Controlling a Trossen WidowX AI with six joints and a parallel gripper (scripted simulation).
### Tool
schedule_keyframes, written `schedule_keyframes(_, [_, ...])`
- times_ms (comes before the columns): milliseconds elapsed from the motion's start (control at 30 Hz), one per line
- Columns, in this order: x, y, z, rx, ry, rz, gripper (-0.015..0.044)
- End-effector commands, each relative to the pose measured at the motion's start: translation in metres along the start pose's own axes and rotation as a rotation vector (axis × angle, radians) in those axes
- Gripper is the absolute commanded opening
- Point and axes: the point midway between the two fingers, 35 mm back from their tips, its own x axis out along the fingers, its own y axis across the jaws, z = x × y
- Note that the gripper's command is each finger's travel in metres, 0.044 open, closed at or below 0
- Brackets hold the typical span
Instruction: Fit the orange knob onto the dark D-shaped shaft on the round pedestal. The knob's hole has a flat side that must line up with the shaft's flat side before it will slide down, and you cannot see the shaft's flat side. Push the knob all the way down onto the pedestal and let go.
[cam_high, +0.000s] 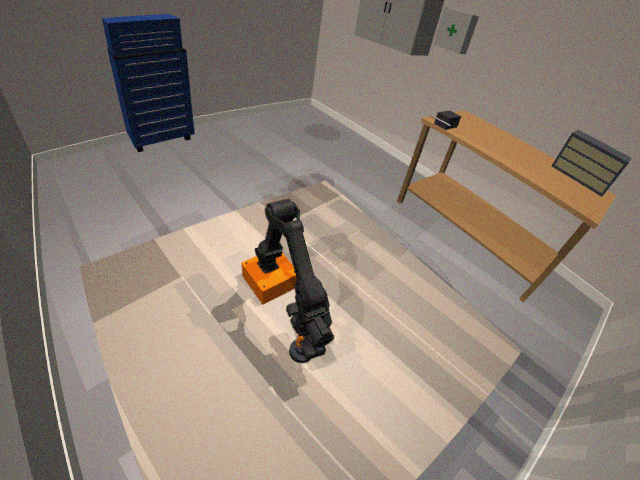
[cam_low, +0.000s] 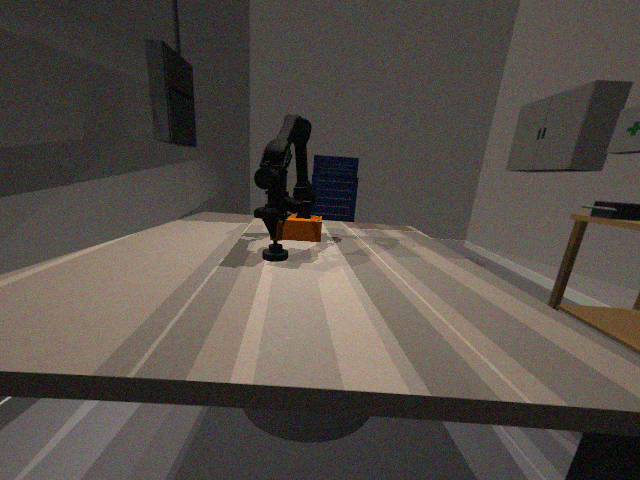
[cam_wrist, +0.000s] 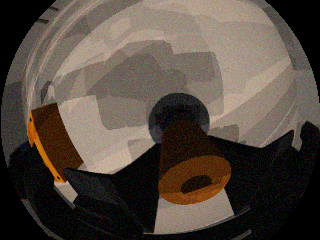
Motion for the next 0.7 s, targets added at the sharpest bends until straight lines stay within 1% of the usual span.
schedule_keyframes(0, [-0.0001, -0.0022, -0.0003, -0.008, 0.001, -0.004, 0.0000])
schedule_keyframes(667, [0.0022, 0.0014, -0.0004, -0.008, 0.001, -0.004, 0.0000])
